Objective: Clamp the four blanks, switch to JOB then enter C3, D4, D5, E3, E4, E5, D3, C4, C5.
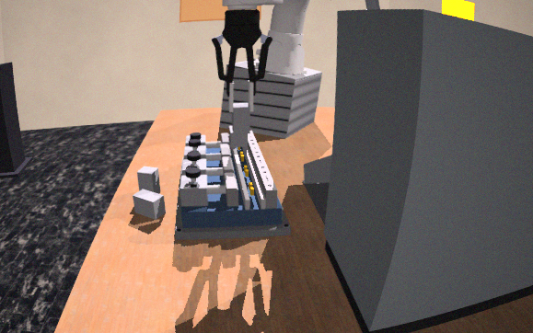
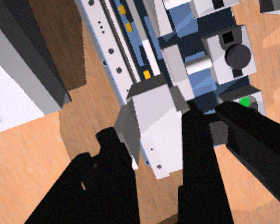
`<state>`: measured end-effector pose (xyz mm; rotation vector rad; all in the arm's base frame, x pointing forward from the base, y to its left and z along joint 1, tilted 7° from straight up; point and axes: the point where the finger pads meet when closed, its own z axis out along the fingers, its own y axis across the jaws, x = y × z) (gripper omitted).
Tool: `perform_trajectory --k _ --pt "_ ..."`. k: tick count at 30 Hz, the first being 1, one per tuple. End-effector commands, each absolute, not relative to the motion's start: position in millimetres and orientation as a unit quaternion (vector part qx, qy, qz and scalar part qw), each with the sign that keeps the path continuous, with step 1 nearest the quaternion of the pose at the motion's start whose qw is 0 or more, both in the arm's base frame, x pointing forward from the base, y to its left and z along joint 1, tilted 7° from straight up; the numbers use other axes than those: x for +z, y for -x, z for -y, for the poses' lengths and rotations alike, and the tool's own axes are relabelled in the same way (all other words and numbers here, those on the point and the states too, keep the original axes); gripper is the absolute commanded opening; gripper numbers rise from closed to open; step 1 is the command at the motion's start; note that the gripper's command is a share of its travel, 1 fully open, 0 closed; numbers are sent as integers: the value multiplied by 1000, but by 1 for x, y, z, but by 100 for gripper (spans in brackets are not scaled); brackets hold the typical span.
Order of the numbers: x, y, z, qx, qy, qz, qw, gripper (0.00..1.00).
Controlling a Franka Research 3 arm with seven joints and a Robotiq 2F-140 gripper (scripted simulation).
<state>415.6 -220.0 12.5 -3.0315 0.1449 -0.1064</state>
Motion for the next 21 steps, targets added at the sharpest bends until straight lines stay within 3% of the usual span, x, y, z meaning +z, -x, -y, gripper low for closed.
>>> perform_trajectory --k 1,21 --pt "8 -420 222 -40 996 -58 48 0" --pt "-15 -422 220 -40 996 -58 48 0"
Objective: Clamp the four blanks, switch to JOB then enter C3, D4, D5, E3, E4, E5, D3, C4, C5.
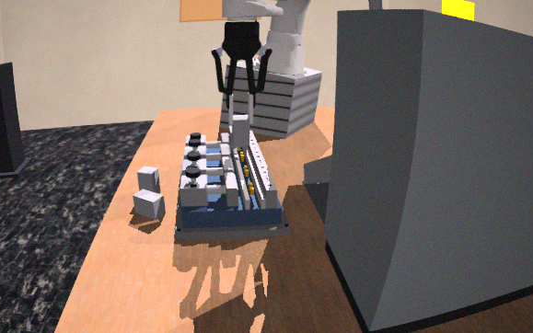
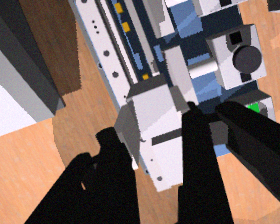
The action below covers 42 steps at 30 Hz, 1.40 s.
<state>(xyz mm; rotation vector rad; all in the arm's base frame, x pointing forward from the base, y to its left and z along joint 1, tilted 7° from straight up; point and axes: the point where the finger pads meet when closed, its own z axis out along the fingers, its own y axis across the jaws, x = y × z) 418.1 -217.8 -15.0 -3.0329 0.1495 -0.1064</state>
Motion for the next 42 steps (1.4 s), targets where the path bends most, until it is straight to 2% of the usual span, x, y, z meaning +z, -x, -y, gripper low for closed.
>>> perform_trajectory --k 1,42 --pt "-16 -422 220 -40 996 -58 48 0" --pt "-27 -423 219 -40 996 -58 48 0"
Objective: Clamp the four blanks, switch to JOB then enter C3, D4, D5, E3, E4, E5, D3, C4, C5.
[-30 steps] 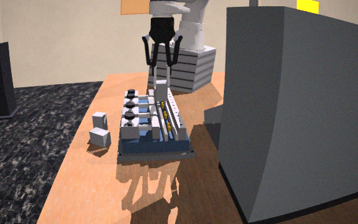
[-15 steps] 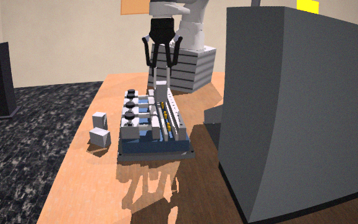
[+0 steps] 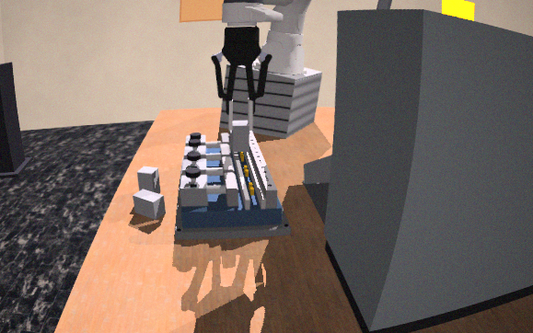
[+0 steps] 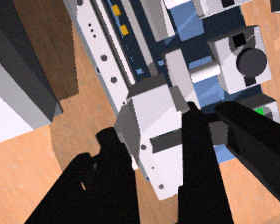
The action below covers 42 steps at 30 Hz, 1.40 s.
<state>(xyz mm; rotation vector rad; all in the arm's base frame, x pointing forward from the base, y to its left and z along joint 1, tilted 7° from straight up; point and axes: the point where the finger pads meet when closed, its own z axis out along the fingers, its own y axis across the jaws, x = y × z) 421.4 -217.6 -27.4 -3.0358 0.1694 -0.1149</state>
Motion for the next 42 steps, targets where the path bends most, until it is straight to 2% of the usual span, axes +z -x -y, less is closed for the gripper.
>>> perform_trajectory --k 1,42 --pt "-27 -423 219 -40 996 -58 48 0" --pt "-32 -424 219 -40 996 -57 48 0"
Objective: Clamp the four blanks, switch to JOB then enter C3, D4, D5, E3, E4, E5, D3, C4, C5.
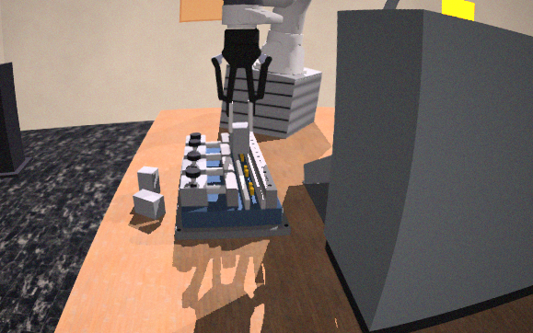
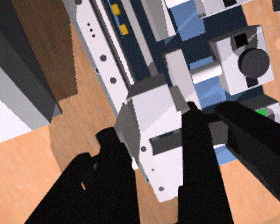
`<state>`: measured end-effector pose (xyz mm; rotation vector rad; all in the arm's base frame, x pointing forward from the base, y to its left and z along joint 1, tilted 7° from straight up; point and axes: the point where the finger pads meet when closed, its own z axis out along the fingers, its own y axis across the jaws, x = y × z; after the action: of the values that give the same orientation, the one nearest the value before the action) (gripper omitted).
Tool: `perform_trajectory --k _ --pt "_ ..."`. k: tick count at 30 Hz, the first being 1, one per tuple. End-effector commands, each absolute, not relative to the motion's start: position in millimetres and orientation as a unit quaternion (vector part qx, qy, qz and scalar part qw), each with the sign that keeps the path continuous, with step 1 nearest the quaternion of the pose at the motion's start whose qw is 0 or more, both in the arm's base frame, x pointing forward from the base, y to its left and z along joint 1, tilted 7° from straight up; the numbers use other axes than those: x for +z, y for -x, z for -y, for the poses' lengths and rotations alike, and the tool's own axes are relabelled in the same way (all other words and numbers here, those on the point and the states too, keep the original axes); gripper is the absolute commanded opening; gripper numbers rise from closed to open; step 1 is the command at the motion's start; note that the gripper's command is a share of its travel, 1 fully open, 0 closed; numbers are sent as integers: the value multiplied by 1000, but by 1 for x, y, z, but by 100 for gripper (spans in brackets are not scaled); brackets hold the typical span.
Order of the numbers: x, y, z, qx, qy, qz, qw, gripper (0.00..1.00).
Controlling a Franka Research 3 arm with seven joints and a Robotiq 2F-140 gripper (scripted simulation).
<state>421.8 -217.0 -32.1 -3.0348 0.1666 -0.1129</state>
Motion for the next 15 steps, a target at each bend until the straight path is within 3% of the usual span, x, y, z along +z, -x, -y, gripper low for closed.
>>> perform_trajectory --k 1,15 --pt "-32 -424 219 -40 996 -57 48 0" --pt "-39 -426 218 -40 996 -57 48 0"
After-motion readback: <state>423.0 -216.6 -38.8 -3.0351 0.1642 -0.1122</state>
